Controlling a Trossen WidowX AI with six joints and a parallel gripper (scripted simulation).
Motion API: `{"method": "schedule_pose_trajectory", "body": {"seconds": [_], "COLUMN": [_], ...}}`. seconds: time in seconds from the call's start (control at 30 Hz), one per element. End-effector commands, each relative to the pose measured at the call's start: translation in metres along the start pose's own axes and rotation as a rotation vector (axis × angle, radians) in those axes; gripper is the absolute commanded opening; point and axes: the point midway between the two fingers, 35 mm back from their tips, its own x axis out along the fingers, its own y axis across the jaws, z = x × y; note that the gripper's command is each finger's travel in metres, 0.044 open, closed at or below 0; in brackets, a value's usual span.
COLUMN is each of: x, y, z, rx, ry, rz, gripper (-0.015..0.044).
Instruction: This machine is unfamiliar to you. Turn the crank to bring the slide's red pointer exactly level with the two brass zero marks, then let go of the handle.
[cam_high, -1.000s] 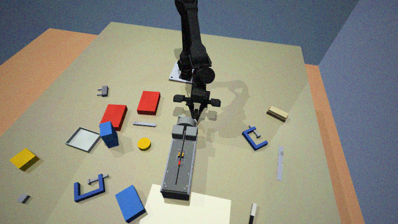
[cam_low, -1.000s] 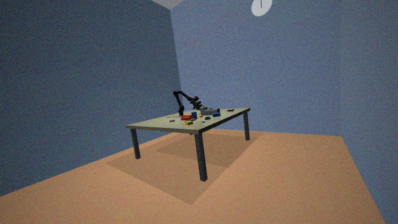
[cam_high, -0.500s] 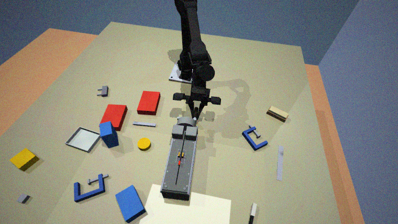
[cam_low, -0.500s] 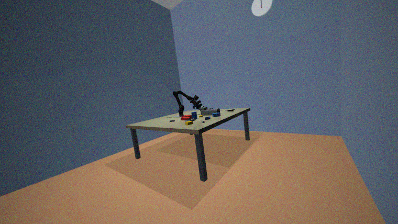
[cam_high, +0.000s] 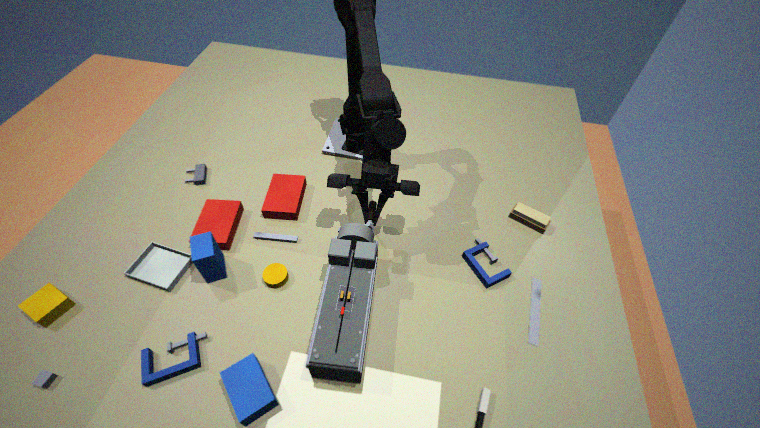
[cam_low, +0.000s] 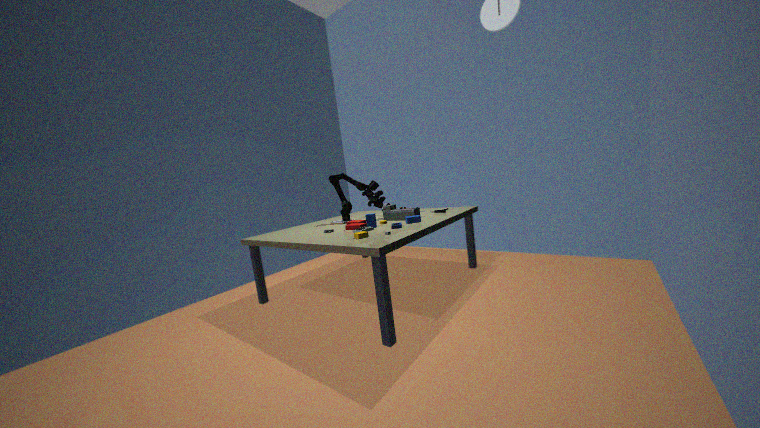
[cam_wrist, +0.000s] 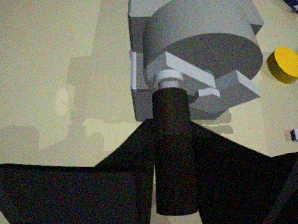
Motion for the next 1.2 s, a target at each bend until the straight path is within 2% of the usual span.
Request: {"method": "schedule_pose_trajectory", "body": {"seconds": [0.0,1.17], "x": [-0.006,-0.01], "y": [-0.005,-0.028], "z": [0.005,0.009], "rx": [0.002,0.0], "ry": [-0.015,-0.015], "rz": [-0.008,-0.01], "gripper": [0.0,0.0]}}
